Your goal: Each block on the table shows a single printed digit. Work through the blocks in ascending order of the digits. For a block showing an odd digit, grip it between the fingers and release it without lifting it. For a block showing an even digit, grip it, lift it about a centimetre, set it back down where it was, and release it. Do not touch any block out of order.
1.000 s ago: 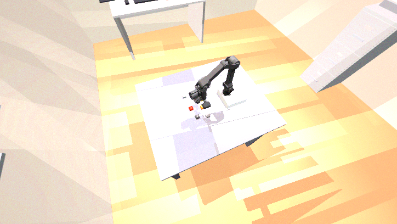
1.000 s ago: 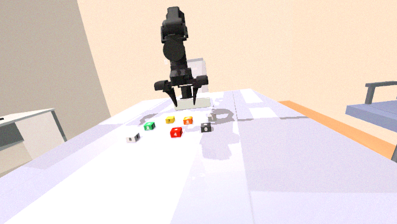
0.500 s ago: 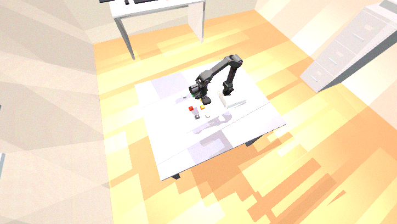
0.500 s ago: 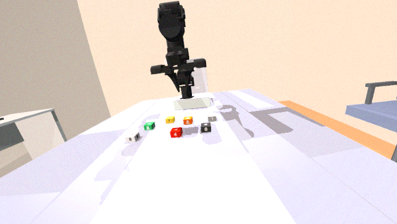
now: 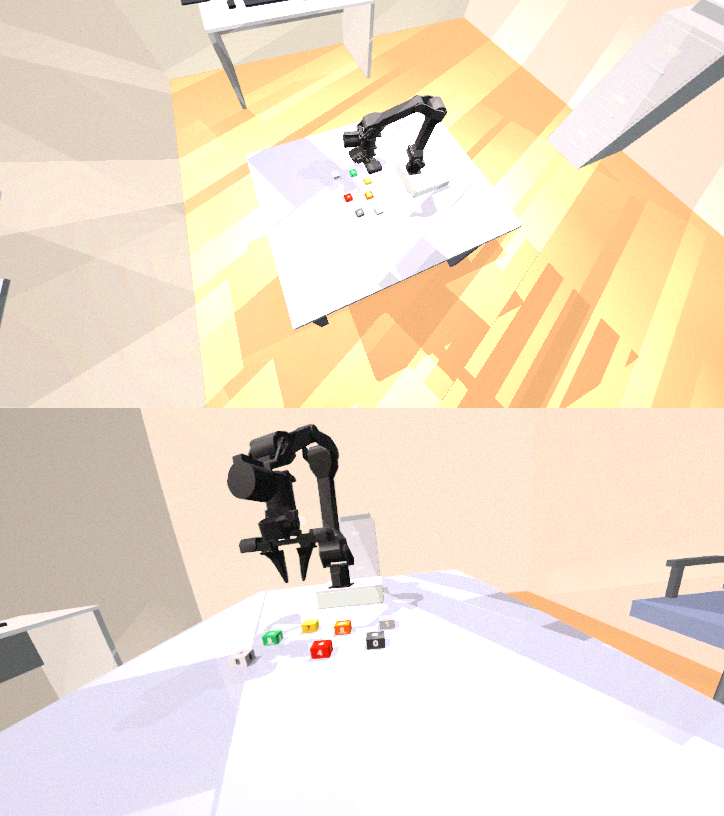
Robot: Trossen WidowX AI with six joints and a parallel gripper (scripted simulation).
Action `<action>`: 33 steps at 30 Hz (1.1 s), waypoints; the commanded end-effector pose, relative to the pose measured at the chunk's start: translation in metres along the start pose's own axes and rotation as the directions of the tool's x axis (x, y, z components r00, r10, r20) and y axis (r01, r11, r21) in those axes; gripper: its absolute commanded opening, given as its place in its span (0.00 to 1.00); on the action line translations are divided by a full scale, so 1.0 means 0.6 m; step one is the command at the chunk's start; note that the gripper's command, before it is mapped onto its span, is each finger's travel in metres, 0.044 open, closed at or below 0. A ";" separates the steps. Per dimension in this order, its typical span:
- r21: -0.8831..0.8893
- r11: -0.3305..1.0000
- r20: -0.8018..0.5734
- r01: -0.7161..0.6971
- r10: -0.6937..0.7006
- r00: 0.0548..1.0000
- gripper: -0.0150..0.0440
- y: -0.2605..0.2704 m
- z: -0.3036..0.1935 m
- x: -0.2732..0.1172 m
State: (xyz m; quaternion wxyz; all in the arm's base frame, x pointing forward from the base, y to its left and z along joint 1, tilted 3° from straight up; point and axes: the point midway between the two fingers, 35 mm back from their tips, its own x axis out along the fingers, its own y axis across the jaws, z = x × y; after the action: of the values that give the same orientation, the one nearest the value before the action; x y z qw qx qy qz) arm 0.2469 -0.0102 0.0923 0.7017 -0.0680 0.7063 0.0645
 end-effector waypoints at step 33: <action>-0.008 1.000 -0.020 -0.002 0.002 1.000 0.93 -0.001 -0.014 0.177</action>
State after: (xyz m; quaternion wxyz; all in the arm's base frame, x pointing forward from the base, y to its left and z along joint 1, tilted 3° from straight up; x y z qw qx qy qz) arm 0.2389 -0.0126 -0.0096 0.6959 -0.0676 0.7119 0.0660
